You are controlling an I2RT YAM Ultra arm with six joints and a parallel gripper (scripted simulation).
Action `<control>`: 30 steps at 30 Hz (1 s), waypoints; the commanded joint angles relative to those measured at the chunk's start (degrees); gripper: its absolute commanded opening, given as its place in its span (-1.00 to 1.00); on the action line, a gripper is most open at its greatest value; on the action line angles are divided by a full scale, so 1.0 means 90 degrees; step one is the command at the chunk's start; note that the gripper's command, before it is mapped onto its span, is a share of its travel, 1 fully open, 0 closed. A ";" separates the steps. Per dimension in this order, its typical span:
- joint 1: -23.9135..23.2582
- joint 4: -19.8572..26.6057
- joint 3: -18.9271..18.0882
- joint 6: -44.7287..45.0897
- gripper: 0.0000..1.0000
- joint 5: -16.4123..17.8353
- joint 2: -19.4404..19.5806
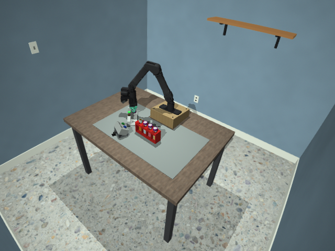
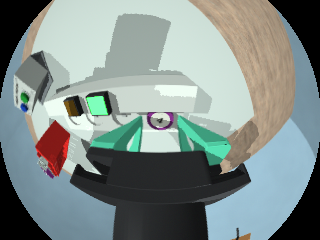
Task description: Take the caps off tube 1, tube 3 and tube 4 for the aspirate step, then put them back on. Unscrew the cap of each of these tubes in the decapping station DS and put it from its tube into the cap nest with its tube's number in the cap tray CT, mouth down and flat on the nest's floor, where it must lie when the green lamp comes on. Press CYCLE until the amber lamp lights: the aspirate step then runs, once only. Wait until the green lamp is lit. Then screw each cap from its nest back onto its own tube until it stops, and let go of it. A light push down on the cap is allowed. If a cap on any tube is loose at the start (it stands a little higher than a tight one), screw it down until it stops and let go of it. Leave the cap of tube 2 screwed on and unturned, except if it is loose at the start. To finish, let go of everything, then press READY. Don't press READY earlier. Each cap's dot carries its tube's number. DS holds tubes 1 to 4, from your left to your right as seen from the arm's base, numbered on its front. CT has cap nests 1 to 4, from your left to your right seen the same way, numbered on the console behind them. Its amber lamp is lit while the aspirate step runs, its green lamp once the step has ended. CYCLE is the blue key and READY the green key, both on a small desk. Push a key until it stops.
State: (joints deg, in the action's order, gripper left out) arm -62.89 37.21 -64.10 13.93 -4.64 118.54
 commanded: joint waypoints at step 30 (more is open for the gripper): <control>-0.0023 -0.0251 0.0116 0.0032 -0.06 0.0004 0.0027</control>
State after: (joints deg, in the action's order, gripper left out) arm -63.05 35.07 -62.96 14.11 -4.64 119.15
